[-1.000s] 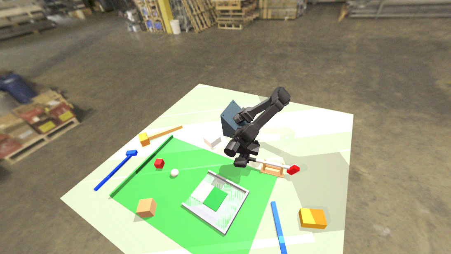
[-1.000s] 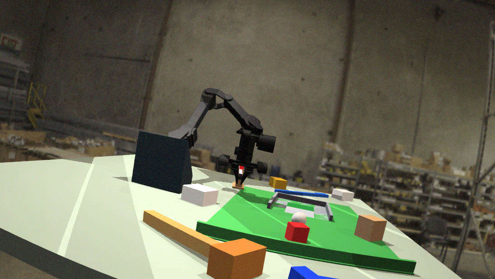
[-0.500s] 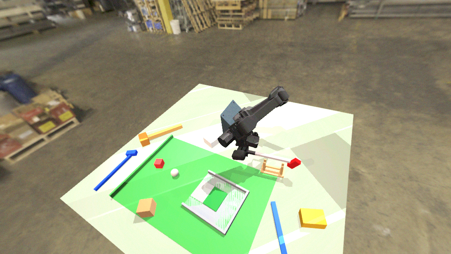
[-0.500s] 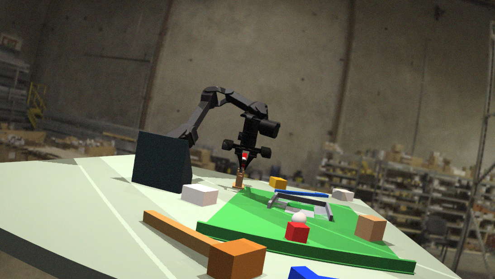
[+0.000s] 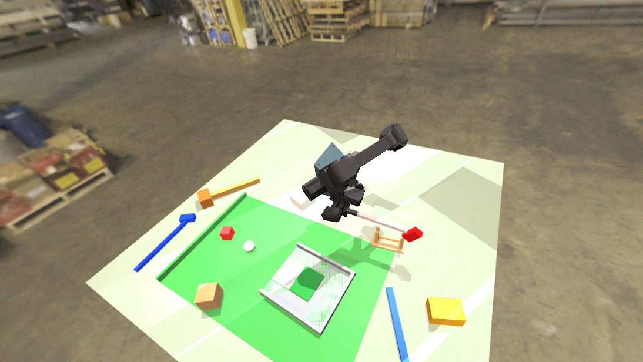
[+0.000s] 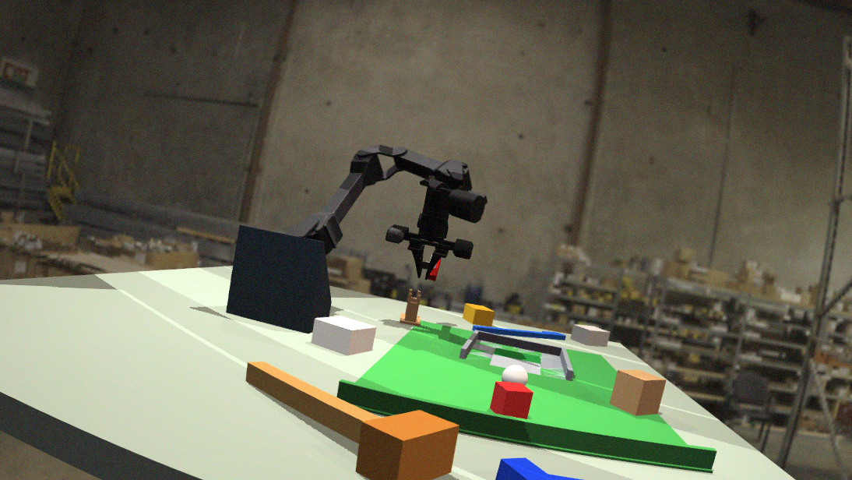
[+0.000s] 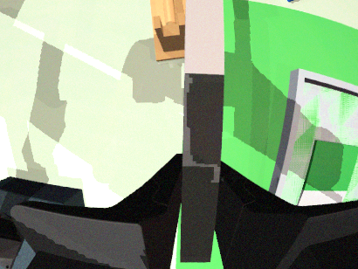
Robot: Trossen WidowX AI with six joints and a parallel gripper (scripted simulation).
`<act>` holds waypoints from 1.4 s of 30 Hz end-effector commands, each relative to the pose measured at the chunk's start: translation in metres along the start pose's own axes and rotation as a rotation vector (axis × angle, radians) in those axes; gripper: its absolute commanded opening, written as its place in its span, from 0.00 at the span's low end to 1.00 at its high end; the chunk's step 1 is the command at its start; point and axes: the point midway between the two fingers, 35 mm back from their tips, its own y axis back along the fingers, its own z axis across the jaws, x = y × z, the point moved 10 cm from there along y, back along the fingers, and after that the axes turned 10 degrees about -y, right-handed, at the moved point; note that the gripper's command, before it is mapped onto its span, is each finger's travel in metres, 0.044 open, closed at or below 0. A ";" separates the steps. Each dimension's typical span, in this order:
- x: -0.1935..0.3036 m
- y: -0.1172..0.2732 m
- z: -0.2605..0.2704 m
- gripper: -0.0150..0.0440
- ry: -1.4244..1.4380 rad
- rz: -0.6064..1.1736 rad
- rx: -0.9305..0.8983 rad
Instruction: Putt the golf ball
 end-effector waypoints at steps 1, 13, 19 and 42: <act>0.014 0.010 -0.011 0.25 -0.107 0.015 0.025; 0.070 0.037 -0.040 0.25 -0.490 0.063 0.079; 0.103 0.051 -0.051 0.25 -0.671 0.083 0.108; 0.250 0.092 -0.055 0.25 -1.368 0.117 0.211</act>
